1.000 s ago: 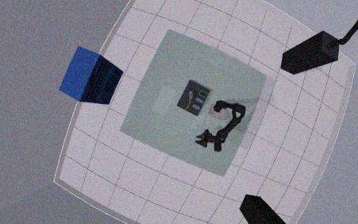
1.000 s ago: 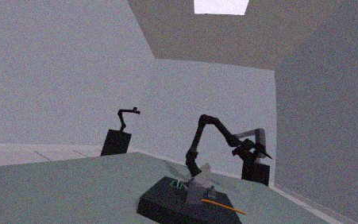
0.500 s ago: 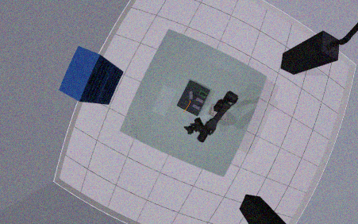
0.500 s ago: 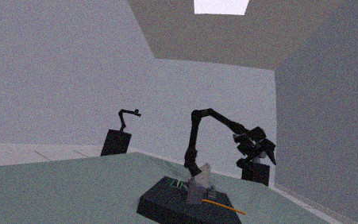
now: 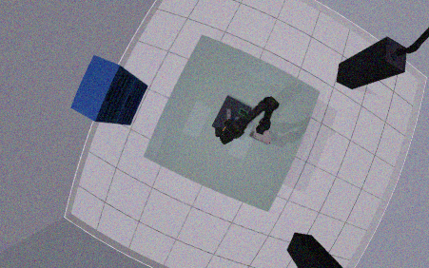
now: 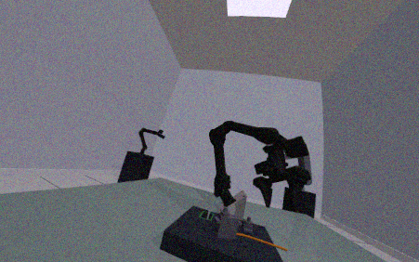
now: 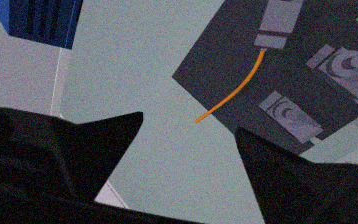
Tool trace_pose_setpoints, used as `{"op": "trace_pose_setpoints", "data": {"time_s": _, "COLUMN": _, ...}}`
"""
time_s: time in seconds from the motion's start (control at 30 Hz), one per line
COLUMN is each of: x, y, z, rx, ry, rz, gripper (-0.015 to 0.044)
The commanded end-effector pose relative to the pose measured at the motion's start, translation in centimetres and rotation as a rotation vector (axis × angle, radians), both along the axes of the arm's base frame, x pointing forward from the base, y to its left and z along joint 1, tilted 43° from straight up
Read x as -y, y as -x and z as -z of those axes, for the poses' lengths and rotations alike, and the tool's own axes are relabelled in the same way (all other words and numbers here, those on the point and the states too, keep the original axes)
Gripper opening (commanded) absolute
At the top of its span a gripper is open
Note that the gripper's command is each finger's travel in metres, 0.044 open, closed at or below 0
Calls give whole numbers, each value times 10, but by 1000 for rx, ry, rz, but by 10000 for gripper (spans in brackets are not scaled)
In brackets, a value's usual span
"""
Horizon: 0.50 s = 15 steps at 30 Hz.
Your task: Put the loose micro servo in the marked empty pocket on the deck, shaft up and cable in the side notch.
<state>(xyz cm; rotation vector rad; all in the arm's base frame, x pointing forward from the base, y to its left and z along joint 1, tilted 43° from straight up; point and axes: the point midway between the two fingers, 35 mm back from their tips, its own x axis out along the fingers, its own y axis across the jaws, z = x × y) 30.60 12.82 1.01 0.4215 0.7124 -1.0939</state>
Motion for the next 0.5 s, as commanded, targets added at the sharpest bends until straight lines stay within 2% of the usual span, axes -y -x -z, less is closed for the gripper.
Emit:
{"op": "trace_pose_setpoints", "data": {"time_s": 0.0, "x": 39, "y": -7, "z": -28, "rx": -89, "ry": -4, "rz": 118, "gripper": 440}}
{"op": "trace_pose_setpoints", "data": {"time_s": 0.23, "x": 101, "y": 0, "z": -68, "rx": -228, "ry": -17, "rz": 297, "gripper": 440}}
{"op": "trace_pose_setpoints", "data": {"time_s": 0.47, "x": 107, "y": 3, "z": -73, "rx": -241, "ry": -19, "rz": 315, "gripper": 440}}
